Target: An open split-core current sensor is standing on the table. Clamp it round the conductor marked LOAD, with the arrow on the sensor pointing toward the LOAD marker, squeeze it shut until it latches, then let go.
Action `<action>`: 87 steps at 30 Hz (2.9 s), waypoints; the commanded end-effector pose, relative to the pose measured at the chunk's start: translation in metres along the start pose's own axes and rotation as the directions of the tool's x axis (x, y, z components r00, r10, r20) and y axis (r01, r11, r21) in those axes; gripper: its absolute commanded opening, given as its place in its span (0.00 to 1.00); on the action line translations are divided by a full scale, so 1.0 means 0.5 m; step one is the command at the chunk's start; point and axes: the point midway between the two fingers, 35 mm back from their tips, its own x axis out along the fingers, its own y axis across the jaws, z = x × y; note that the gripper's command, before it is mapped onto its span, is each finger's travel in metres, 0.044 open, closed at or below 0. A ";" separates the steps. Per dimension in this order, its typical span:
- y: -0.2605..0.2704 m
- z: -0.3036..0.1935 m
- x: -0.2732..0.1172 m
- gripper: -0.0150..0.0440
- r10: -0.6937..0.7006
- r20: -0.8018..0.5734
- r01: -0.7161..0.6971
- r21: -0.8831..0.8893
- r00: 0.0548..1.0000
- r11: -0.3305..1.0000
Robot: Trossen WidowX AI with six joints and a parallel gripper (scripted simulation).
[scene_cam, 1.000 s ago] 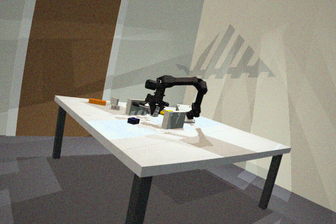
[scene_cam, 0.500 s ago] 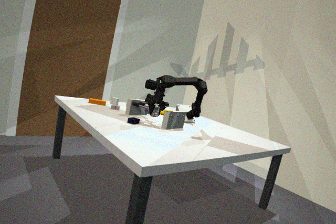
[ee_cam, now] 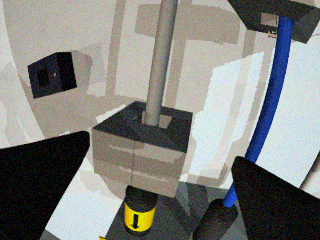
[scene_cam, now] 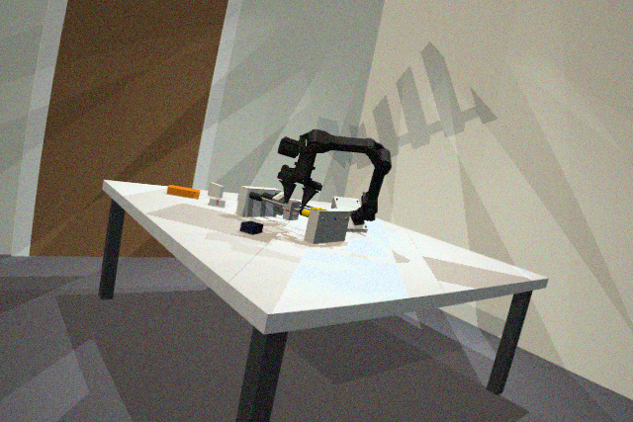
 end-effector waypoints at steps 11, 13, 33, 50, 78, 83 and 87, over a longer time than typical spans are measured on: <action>-0.010 0.001 -0.126 1.00 0.115 0.031 -0.114 -0.011 0.993 0.993; -0.010 0.001 -0.126 1.00 0.115 0.031 -0.114 -0.011 0.993 0.993; -0.010 0.001 -0.126 1.00 0.115 0.031 -0.114 -0.011 0.993 0.993; -0.017 -0.021 -0.123 1.00 0.092 0.090 -0.087 -0.056 0.992 0.995; -0.119 -0.238 -0.160 1.00 0.356 0.645 0.044 -0.518 0.676 0.854; -0.119 -0.238 -0.160 1.00 0.356 0.645 0.044 -0.518 0.676 0.854; -0.118 -0.236 -0.159 1.00 0.351 0.643 0.045 -0.514 0.681 0.856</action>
